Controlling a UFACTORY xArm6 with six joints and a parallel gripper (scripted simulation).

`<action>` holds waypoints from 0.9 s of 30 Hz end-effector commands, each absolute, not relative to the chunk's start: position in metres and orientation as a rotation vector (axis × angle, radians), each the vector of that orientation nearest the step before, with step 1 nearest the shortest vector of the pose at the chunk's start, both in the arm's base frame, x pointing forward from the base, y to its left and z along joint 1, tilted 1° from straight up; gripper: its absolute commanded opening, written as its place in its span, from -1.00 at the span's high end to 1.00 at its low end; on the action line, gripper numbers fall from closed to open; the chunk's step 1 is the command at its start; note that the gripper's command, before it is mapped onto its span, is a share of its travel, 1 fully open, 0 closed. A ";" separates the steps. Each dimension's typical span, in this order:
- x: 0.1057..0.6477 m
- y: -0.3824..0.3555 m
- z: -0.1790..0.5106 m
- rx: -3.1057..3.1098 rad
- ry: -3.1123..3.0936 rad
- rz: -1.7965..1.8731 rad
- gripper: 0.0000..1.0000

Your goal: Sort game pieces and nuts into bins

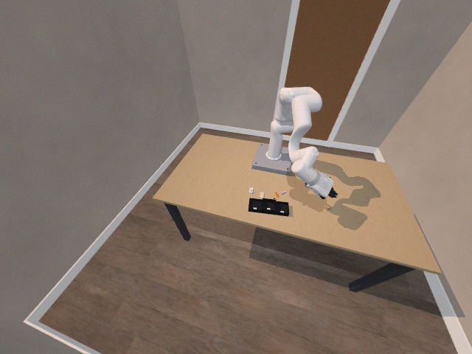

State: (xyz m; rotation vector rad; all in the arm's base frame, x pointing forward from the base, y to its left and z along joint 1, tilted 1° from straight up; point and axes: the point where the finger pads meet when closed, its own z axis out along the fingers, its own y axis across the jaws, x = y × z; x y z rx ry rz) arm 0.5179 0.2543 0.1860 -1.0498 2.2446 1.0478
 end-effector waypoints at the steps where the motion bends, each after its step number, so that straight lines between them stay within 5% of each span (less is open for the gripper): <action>1: 0.511 0.233 0.187 -1.220 2.168 0.936 0.85; 27: 0.472 0.133 0.182 -1.966 1.743 0.471 0.85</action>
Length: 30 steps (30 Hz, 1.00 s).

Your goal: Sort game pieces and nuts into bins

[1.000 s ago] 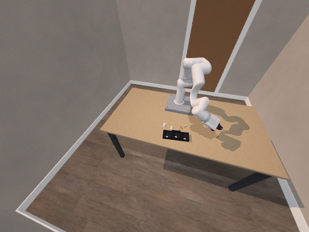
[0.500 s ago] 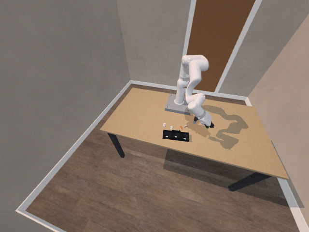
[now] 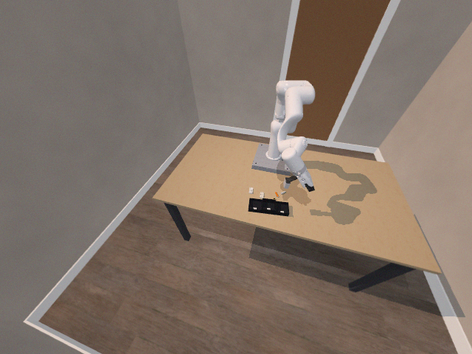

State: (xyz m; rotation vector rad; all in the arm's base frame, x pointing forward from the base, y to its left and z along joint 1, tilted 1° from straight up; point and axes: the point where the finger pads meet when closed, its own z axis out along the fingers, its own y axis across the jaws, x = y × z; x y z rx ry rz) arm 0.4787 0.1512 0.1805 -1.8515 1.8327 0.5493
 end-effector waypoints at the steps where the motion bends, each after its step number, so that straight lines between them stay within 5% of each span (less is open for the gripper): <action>1: 0.472 0.132 0.182 -1.984 1.730 0.460 0.85; 30: 0.417 0.014 0.179 -2.715 1.011 0.077 0.85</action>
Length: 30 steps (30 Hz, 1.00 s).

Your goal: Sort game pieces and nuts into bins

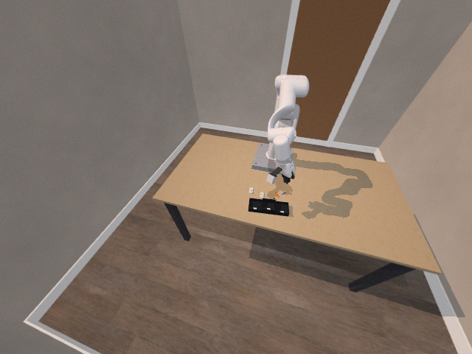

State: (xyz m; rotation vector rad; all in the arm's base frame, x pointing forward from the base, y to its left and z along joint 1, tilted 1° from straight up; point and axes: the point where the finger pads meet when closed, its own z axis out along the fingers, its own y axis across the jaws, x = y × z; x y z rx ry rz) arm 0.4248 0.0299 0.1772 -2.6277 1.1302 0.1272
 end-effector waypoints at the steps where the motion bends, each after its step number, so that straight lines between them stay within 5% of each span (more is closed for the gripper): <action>1: 0.416 0.012 0.179 -2.727 0.995 0.072 0.85; 30: 0.371 -0.071 0.183 -3.135 0.302 -0.033 0.85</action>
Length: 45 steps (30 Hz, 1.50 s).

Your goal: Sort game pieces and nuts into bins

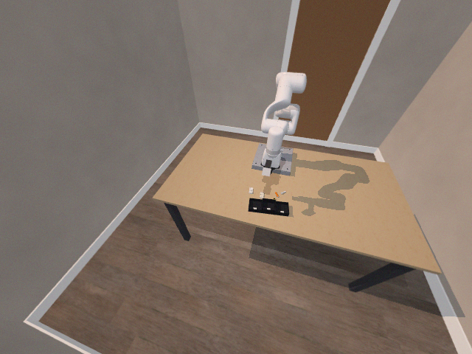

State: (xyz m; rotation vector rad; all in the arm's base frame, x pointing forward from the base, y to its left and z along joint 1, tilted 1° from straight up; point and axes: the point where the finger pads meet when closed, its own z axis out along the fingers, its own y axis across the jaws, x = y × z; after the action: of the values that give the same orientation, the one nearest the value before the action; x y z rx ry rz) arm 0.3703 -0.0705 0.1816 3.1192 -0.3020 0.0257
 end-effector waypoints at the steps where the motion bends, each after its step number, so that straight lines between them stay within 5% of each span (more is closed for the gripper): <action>1: 0.371 -0.071 0.183 3.119 -0.300 0.033 0.85; 29: 0.489 -0.138 0.061 3.129 -0.134 0.033 0.85; 45: 0.490 -0.138 0.037 3.129 -0.134 0.033 0.85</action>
State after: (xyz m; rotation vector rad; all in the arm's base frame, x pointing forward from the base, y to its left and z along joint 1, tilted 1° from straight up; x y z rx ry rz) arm 0.4875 -0.1378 0.0432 3.1299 -0.1344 0.0248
